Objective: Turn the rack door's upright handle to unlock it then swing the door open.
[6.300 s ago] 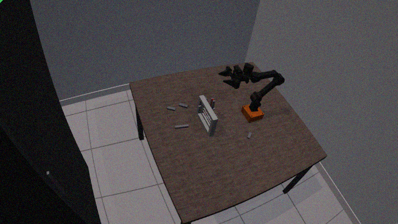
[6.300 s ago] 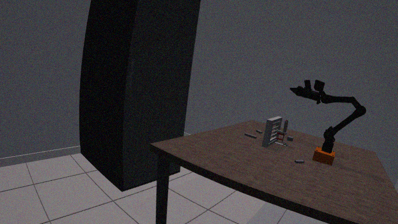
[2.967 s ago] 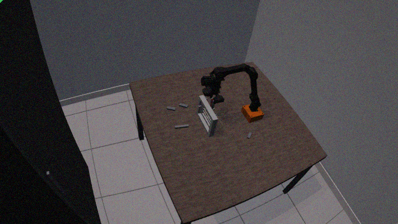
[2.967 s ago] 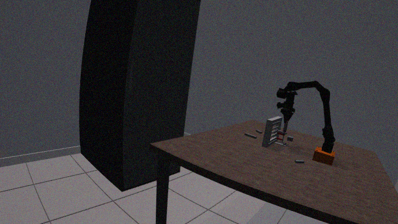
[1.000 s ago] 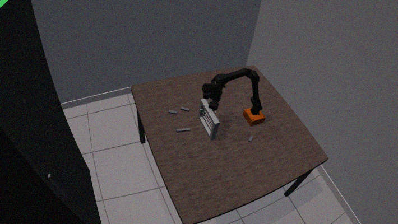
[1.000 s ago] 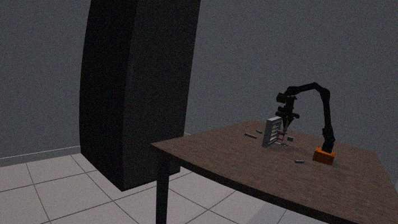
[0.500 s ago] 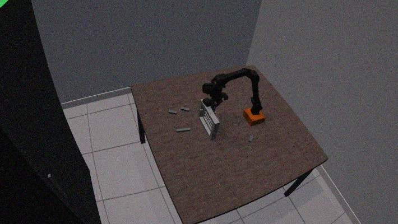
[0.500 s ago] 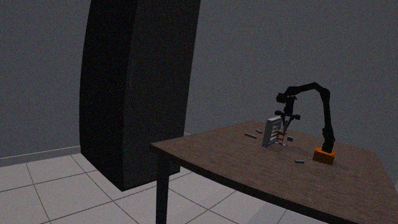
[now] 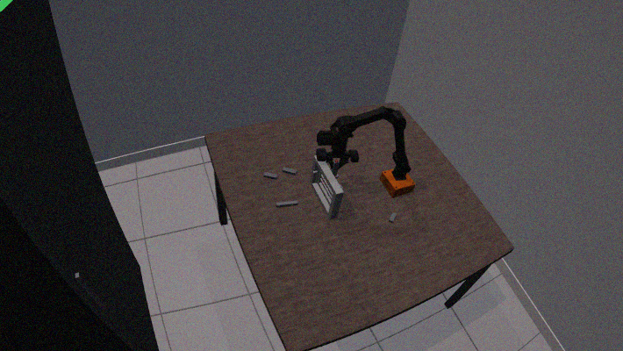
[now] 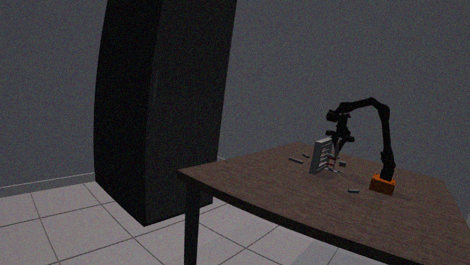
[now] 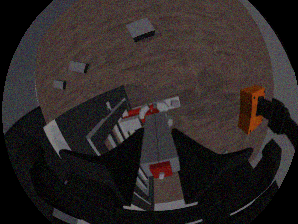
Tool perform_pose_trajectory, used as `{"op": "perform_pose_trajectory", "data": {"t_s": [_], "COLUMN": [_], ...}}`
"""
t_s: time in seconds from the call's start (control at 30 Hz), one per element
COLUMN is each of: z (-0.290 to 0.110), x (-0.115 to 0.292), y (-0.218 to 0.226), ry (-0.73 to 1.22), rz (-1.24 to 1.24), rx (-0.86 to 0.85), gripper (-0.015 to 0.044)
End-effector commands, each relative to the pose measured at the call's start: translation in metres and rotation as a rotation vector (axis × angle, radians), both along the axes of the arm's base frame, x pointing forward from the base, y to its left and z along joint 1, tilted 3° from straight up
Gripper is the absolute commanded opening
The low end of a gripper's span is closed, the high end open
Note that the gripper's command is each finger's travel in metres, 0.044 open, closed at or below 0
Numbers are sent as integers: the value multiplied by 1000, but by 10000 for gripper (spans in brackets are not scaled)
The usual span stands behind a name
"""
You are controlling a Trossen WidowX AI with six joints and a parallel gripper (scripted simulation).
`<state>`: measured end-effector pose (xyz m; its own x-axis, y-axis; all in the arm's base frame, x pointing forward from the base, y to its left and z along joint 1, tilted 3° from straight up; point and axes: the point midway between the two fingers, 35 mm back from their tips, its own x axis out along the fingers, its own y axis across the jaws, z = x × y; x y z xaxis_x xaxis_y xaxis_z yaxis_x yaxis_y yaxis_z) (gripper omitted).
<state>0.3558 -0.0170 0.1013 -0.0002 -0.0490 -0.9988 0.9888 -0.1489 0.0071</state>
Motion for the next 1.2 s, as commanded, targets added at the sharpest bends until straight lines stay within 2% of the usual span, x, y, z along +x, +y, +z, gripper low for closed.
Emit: {"op": "perform_pose_trajectory", "data": {"t_s": [0.0, 0.07, 0.4, 0.43, 0.53, 1.17], "z": [0, 0, 0, 0, 0, 0], "x": [1, 1, 1, 1, 1, 1], "y": [1, 1, 1, 1, 1, 1], "ry": [-5, -5, -5, -5, -1, 42], "rz": [-34, -34, -34, -34, 40, 981], "rx": [5, 5, 5, 5, 5, 3], "gripper": [22, 22, 284, 294, 294, 294]}}
